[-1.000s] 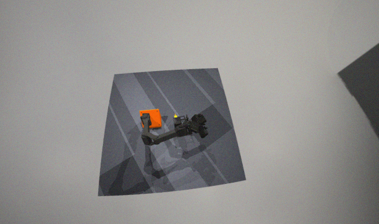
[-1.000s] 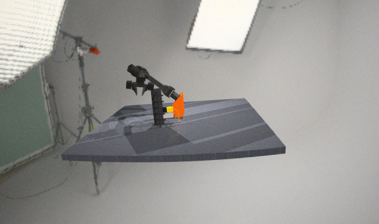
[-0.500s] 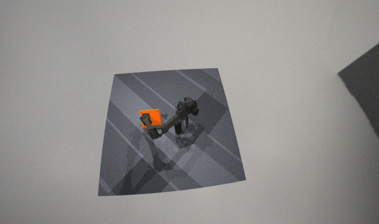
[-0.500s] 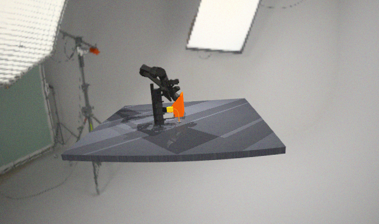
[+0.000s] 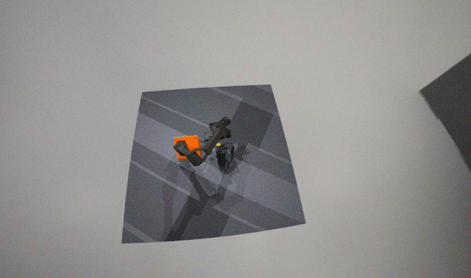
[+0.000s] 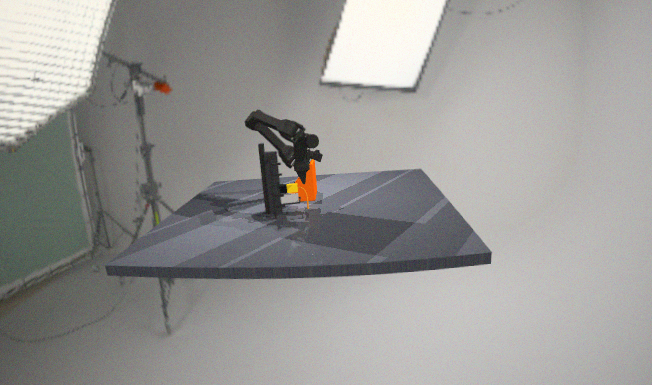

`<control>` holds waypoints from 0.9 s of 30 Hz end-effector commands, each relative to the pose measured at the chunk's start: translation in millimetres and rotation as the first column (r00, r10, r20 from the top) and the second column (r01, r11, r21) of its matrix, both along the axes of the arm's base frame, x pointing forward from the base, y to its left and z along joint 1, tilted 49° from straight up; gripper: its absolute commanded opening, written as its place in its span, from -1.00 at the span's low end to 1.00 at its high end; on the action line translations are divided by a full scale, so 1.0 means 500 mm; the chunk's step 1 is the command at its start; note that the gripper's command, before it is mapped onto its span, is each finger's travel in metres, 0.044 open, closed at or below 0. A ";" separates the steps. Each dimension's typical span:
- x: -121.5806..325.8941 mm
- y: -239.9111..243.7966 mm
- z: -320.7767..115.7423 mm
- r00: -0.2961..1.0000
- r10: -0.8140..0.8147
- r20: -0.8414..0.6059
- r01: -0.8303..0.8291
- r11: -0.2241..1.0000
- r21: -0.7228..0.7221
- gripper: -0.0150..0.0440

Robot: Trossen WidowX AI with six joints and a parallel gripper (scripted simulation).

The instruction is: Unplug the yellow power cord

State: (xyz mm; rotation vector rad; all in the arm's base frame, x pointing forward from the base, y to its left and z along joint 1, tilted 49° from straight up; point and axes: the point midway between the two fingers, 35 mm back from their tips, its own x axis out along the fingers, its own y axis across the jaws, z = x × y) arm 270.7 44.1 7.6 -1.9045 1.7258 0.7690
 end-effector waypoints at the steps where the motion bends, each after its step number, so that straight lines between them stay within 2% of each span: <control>1: -0.006 -0.004 0.001 1.000 0.013 -0.022 -0.014 1.000 -0.021 0.05; 27: 0.004 -0.049 0.053 1.000 0.013 -0.022 -0.014 1.000 -0.022 0.05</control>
